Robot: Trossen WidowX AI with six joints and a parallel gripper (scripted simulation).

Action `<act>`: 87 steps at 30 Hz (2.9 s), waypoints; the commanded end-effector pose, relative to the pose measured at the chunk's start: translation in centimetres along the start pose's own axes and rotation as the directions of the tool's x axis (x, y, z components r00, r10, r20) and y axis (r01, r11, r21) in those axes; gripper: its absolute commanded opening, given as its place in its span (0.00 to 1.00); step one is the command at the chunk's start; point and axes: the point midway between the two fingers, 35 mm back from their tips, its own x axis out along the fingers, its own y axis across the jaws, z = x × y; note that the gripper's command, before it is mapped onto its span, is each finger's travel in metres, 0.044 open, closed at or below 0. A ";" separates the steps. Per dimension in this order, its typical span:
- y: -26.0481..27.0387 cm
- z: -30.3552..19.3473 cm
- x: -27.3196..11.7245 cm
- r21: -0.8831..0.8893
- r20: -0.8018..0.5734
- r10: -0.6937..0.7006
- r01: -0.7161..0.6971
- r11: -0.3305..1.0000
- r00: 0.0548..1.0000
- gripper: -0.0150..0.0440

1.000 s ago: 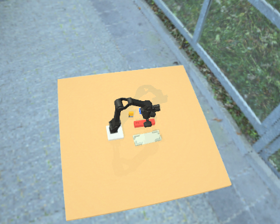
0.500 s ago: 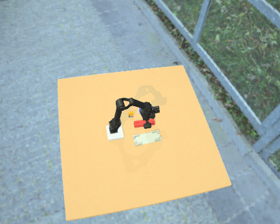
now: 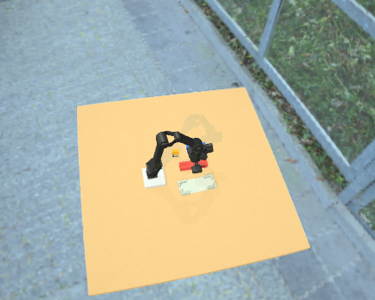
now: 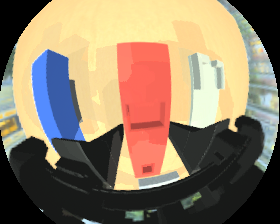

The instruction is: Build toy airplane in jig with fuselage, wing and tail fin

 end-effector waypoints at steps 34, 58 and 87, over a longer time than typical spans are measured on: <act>0.1 0.9 -7.1 -0.005 0.002 -0.001 0.001 1.000 1.000 0.25; -0.7 0.2 -12.7 -0.008 0.001 -0.002 0.002 1.000 1.000 0.25; -9.2 0.4 -8.6 -0.012 -0.006 -0.014 0.014 1.000 1.000 0.25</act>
